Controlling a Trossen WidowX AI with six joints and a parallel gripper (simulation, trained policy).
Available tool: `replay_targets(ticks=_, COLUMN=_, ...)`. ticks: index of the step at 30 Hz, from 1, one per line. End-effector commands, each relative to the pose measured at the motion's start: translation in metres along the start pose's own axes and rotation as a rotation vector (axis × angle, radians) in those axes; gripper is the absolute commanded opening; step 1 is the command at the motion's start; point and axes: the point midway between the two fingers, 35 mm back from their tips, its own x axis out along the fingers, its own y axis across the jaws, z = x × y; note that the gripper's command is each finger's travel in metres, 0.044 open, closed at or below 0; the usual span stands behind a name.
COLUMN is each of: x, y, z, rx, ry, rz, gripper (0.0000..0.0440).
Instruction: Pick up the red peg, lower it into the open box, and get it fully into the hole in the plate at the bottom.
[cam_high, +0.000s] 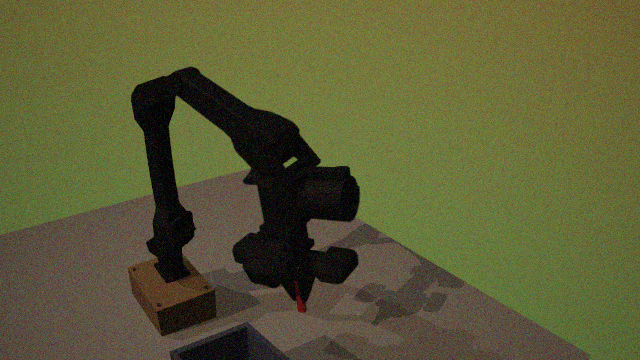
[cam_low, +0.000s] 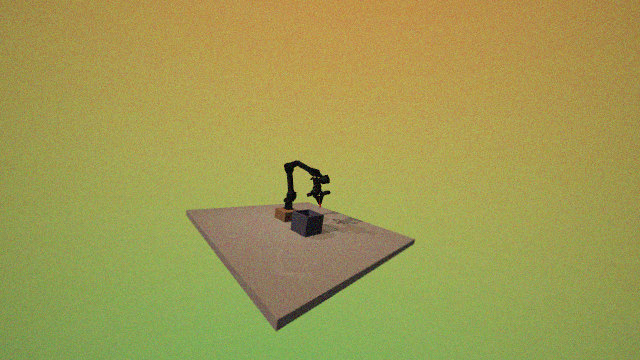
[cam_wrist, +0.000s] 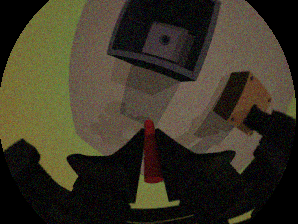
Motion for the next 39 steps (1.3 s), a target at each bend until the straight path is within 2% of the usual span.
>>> replay_targets(ticks=1, x=-0.009, y=0.003, z=0.018, rx=0.001, ry=-0.037, rz=0.0, gripper=0.0)
replay_targets(ticks=19, x=-0.016, y=-0.005, z=0.082, rx=0.036, ry=-0.119, rz=-0.073, gripper=0.0)
replay_targets(ticks=39, x=0.0, y=-0.012, z=0.131, rx=0.052, ry=-0.116, rz=-0.153, gripper=0.0)
